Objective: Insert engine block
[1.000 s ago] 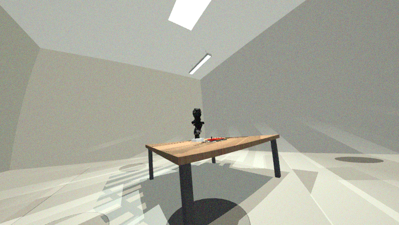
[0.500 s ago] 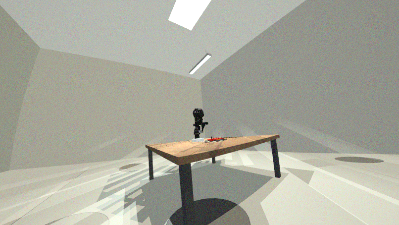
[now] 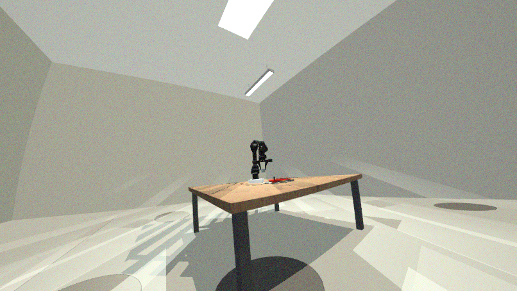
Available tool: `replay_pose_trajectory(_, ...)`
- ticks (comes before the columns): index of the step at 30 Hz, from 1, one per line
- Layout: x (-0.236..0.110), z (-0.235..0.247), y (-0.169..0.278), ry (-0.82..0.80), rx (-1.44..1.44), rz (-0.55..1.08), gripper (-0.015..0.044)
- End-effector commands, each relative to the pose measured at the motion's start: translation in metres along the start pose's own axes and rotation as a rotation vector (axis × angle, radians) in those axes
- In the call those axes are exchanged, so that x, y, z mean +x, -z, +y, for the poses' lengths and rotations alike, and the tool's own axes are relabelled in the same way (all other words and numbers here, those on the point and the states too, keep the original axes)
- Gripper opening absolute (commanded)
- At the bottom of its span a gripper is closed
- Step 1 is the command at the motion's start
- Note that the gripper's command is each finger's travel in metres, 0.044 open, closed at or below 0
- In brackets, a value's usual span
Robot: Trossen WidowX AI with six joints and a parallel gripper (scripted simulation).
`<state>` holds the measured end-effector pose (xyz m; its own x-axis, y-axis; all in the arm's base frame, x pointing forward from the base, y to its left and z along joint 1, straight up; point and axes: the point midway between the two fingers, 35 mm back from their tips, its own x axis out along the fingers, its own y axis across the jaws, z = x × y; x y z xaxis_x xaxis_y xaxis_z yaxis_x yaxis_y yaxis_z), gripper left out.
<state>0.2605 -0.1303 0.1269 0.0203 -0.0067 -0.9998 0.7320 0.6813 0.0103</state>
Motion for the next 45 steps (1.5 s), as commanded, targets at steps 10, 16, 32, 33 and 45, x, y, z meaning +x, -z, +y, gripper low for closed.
replay_pose_trajectory(10, 0.008, 0.021, 0.001, 0.001, -0.467, 0.001, 0.0)
replay_pose_trajectory(16, 0.011, 0.031, 0.002, 0.0, -0.675, 0.001, 0.0)
replay_pose_trajectory(32, 0.021, 0.06, 0.011, -0.008, -1.223, 0.009, 0.0)
replay_pose_trajectory(33, 0.021, 0.061, 0.012, -0.008, -1.258, 0.009, 0.0)
replay_pose_trajectory(45, 0.027, 0.08, 0.017, -0.01, -1.673, 0.005, 0.0)
